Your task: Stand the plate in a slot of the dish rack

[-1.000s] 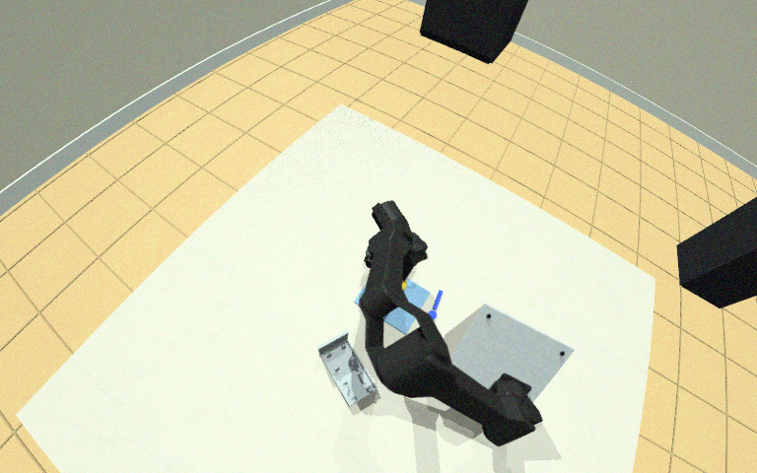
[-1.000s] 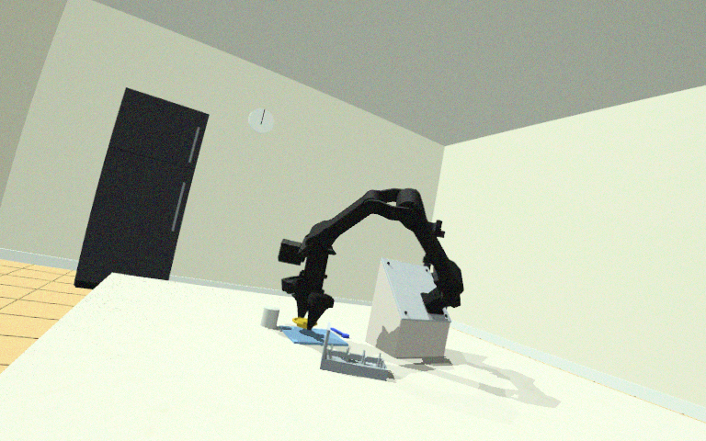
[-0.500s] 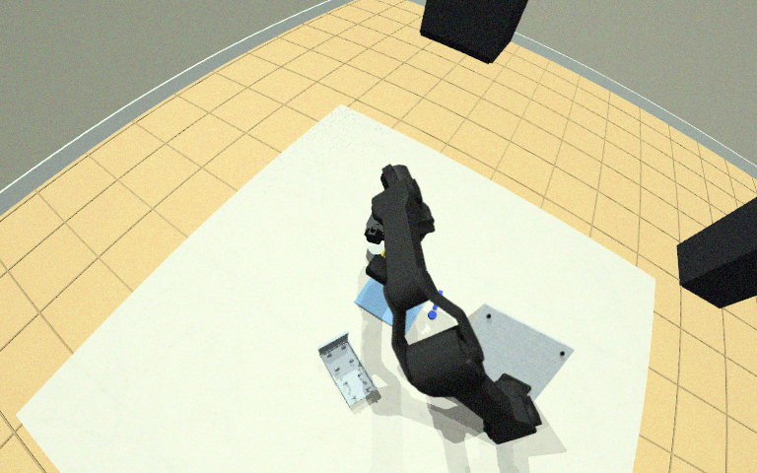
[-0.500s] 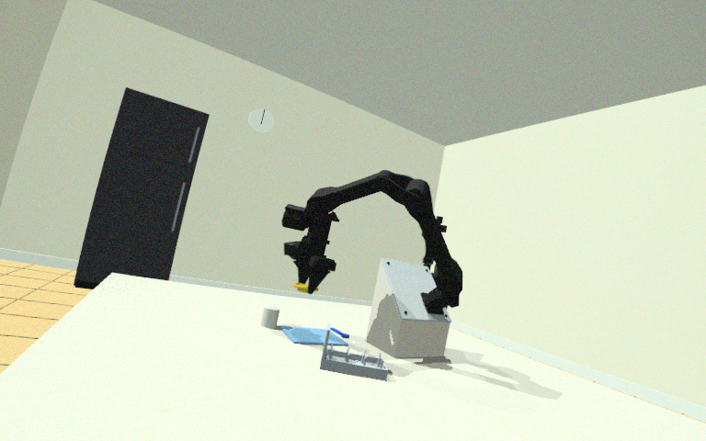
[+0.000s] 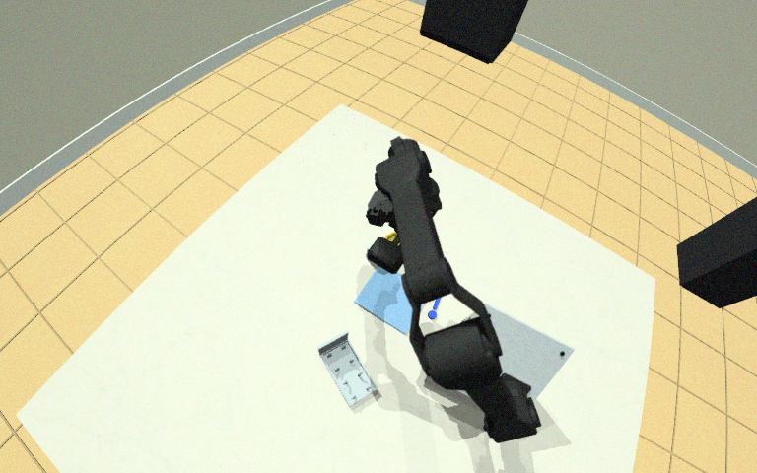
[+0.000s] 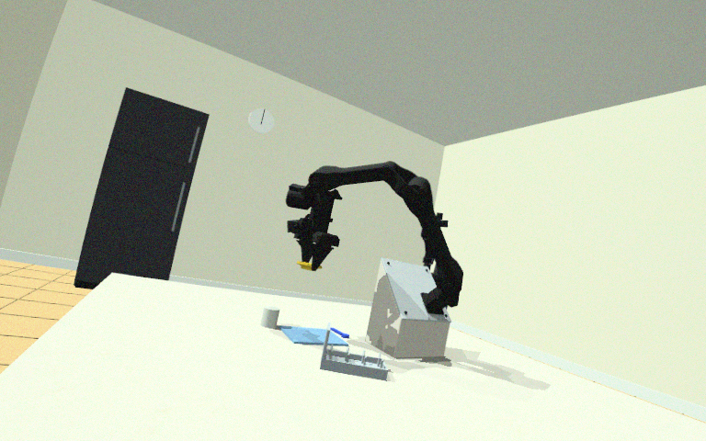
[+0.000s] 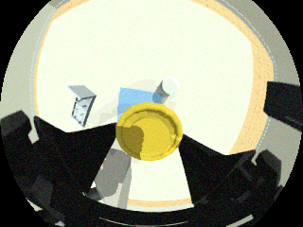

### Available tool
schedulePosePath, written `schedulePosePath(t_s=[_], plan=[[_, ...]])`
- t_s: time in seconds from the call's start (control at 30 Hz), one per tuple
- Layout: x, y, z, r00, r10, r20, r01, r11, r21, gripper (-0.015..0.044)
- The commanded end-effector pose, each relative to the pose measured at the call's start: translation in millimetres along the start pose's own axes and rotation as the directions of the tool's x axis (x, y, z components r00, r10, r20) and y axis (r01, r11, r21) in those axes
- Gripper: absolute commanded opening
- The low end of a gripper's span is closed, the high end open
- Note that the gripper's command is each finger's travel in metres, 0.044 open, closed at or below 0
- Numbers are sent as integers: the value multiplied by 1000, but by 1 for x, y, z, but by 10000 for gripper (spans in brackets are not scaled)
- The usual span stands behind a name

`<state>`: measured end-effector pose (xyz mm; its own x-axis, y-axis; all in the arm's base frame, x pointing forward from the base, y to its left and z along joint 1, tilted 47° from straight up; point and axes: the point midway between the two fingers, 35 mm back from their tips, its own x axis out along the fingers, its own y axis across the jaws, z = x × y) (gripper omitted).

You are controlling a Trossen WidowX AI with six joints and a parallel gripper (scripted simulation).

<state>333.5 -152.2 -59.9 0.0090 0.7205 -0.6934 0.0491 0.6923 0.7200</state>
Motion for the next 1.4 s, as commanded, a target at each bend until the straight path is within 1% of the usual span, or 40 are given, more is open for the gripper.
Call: schedulePosePath(t_s=[0.0, 0.3, 0.47, 0.63, 1.0, 1.37], plan=[[-6, 1, -1, 1000, 2, -8, -2, 1000, 4, 0], [-18, 52, -2, 1000, -5, -8, 7, 957, 288, 0], [-23, 82, -5, 1000, -7, -7, 10, 894, 449, 0], [-26, 112, -12, 1000, -9, -7, 11, 803, 595, 0], [-28, 173, -34, 1000, -8, -7, 11, 527, 850, 0], [-24, 226, -67, 1000, -3, -9, 9, 177, 984, 0]])
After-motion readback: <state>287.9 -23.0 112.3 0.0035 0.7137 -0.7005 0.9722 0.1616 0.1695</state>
